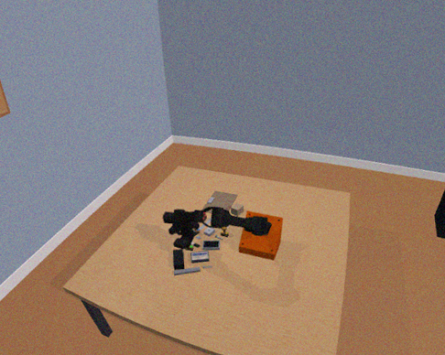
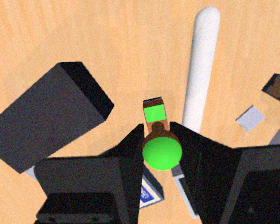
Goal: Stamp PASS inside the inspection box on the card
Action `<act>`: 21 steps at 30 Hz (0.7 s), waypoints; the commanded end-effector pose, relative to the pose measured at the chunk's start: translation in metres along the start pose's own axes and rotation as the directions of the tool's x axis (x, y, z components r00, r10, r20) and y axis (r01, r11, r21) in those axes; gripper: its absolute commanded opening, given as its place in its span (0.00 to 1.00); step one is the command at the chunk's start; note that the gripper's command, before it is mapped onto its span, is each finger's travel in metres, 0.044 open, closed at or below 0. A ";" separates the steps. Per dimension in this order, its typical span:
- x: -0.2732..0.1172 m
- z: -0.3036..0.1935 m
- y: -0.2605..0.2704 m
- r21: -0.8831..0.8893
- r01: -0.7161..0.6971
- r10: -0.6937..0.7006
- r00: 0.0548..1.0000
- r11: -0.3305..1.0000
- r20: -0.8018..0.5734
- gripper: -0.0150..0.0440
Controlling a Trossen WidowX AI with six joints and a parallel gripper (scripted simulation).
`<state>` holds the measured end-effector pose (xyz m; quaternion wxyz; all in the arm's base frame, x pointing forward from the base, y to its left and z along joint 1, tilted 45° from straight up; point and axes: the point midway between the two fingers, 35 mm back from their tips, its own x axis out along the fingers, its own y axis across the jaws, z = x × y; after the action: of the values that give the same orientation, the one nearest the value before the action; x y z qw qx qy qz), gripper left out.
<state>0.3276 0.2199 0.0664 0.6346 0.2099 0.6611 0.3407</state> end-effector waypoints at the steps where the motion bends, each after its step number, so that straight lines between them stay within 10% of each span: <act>1: -0.001 0.000 0.000 -0.001 0.000 0.000 1.000 1.000 0.000 0.28; 21: -0.010 0.001 -0.001 -0.001 -0.002 0.002 1.000 1.000 -0.002 0.25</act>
<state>0.3294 0.2136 0.0708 0.6342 0.2091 0.6625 0.3393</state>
